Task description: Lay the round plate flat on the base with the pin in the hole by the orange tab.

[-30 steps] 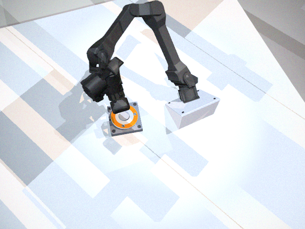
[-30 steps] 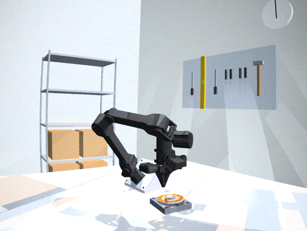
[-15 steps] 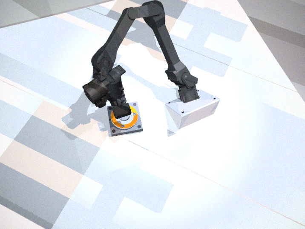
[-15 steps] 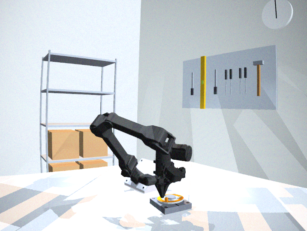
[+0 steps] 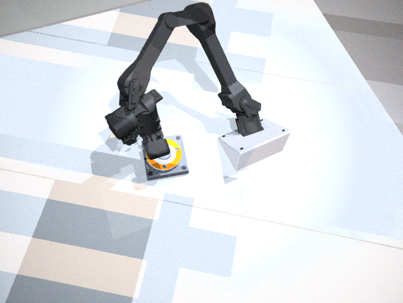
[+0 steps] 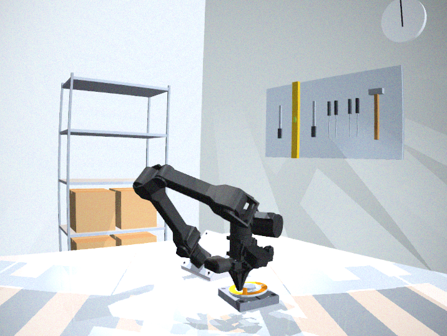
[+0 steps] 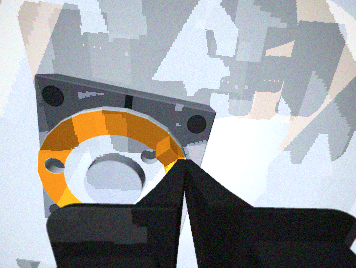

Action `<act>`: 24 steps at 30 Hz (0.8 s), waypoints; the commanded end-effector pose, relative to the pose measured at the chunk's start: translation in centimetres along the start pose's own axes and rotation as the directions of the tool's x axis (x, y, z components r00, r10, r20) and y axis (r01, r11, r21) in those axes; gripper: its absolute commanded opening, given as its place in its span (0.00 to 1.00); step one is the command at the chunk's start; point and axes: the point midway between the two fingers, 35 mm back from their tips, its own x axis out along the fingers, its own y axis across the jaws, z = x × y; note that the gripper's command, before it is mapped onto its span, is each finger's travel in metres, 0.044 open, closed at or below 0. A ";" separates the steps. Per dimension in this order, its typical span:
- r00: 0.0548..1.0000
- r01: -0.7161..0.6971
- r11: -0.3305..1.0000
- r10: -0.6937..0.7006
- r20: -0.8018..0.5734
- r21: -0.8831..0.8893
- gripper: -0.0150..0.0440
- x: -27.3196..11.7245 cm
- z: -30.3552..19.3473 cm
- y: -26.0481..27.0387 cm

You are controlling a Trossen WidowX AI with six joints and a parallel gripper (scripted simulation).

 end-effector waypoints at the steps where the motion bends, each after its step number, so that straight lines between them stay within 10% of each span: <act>1: 1.000 0.005 1.000 -0.005 0.002 -0.004 0.25 0.1 0.6 0.2; 24: 1.000 0.004 1.000 -0.004 0.003 -0.004 0.25 -0.2 2.4 2.1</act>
